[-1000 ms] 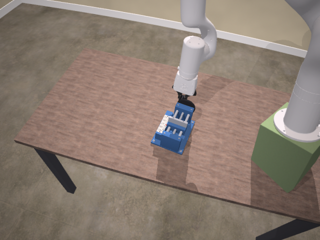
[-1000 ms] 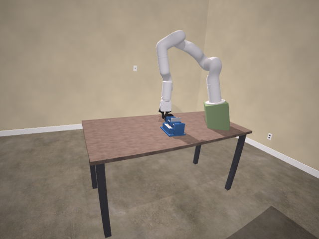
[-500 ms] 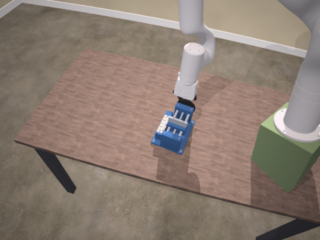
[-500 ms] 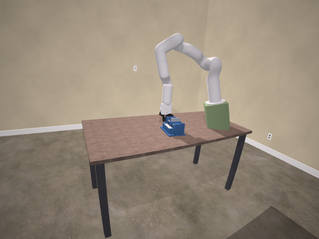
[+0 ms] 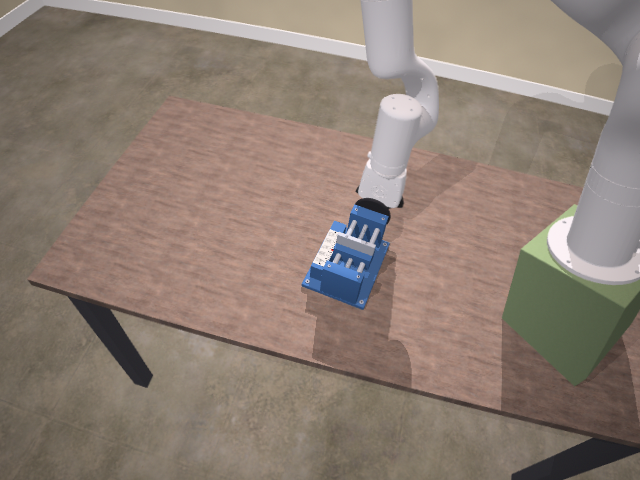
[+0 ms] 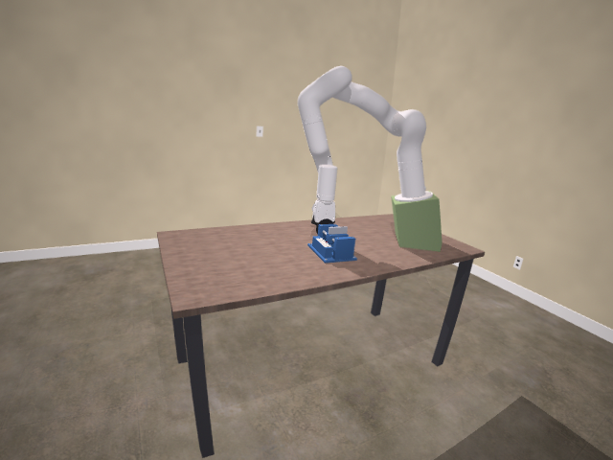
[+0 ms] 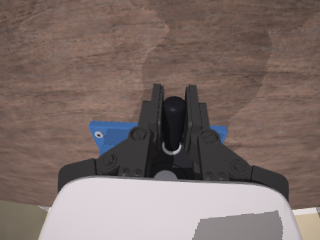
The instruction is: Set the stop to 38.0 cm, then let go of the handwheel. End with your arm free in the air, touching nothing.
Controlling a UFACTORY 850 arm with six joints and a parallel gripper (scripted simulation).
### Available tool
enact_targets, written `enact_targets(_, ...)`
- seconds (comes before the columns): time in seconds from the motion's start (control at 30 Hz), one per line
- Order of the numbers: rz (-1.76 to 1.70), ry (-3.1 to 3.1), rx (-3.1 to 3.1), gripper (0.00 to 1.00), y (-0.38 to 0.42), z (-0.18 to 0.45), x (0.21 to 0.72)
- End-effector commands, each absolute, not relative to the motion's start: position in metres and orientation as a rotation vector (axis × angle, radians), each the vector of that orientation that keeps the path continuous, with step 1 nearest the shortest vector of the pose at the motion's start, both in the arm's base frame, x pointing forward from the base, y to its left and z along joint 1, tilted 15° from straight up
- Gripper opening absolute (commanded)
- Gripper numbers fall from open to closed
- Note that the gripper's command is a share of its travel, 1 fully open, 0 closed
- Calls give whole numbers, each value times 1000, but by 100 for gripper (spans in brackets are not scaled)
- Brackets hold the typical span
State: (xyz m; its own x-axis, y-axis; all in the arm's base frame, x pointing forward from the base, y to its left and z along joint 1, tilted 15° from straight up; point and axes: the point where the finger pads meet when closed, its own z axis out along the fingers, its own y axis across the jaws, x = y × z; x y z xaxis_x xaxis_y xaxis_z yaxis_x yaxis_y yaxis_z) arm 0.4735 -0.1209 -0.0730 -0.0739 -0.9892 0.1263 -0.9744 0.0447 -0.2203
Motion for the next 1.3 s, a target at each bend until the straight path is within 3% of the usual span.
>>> enact_targets(0.0, -385, 2224, -2095, 6, -120, -72, 460)
enact_targets(0.63, -385, 2224, -2095, 6, -115, -45, 438)
enact_targets(1.27, -385, 2224, -2095, 6, -112, -16, 451)
